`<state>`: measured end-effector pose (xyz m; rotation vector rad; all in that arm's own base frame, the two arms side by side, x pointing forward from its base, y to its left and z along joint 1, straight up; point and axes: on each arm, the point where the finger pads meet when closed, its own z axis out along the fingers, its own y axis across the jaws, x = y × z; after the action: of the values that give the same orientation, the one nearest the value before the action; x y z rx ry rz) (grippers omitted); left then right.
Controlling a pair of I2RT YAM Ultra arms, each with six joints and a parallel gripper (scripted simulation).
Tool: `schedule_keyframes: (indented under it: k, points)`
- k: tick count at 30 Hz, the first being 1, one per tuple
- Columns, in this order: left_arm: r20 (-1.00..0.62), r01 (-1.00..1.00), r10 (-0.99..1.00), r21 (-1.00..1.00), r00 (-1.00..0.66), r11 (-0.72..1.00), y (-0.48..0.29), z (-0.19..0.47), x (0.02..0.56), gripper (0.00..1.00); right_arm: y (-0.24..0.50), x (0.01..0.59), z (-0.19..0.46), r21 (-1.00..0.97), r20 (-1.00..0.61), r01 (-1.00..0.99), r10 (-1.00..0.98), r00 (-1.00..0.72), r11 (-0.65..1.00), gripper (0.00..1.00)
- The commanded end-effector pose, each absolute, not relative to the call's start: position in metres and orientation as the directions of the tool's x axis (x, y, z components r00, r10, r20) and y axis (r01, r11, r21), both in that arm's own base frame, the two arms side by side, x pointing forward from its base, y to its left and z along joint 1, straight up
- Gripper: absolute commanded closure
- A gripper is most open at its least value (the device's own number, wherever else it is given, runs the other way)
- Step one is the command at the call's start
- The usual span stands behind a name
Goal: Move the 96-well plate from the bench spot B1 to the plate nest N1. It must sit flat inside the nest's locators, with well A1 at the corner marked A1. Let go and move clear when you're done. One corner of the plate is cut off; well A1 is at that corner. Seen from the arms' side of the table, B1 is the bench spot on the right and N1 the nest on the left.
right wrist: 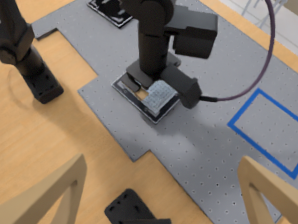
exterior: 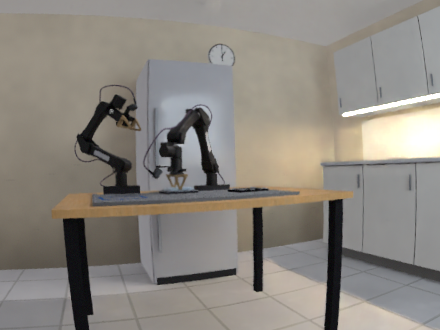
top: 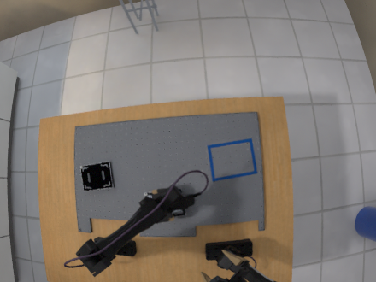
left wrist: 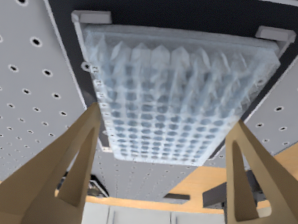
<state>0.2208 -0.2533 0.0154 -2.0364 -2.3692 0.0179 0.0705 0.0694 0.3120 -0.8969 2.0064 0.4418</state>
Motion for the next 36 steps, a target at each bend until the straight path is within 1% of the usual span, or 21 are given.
schedule_keyframes:
  k: [1, 3, 11, 12, 13, 24, 29, 36]
  points:
    - [-0.013, 0.989, 0.989, 0.008, -0.148, 0.148, -0.257, 0.02, 0.226, 0.1, 0.067, 0.068, 0.315, -0.026, -0.833, -0.737, -0.423, -0.358, 0.675, 0.0]
    - [-0.013, 0.989, 0.989, 0.008, -0.148, 0.148, -0.257, 0.02, 0.226, 0.1, 0.067, 0.068, 0.315, -0.026, -0.833, -0.737, -0.423, -0.358, 0.675, 0.0]
    - [-0.022, 0.989, 0.989, 0.014, -0.144, 0.144, -0.256, 0.02, 0.226, 0.21, 0.067, 0.068, 0.315, -0.026, -0.833, -0.737, -0.423, -0.358, 0.675, 0.0]
    - [-0.022, 0.989, 0.989, 0.014, -0.144, 0.144, -0.256, 0.02, 0.226, 0.33, 0.067, 0.068, 0.315, -0.026, -0.833, -0.737, -0.423, -0.358, 0.675, 0.0]
    - [-0.022, 0.989, 0.989, 0.014, -0.144, 0.144, -0.256, 0.02, 0.226, 0.21, 0.067, 0.068, 0.315, -0.026, -0.833, -0.737, -0.423, -0.358, 0.675, 0.0]
    - [-0.02, 0.989, 0.989, 0.012, -0.144, 0.145, -0.258, 0.065, 0.223, 0.21, 0.067, 0.068, 0.315, -0.026, -0.833, -0.737, -0.423, -0.358, 0.675, 0.0]
    - [-0.019, 0.992, 0.992, 0.023, -0.124, 0.125, -0.255, 0.062, 0.227, 0.21, 0.066, 0.067, 0.321, -0.024, -0.85, -0.737, -0.402, -0.341, 0.676, 0.0]
    - [-0.027, 0.999, 0.999, 0.026, -0.045, 0.046, -0.224, 0.059, 0.24, 0.21, 0.115, 0.1, 0.353, -0.016, -0.917, -0.757, -0.311, -0.25, 0.654, 0.0]
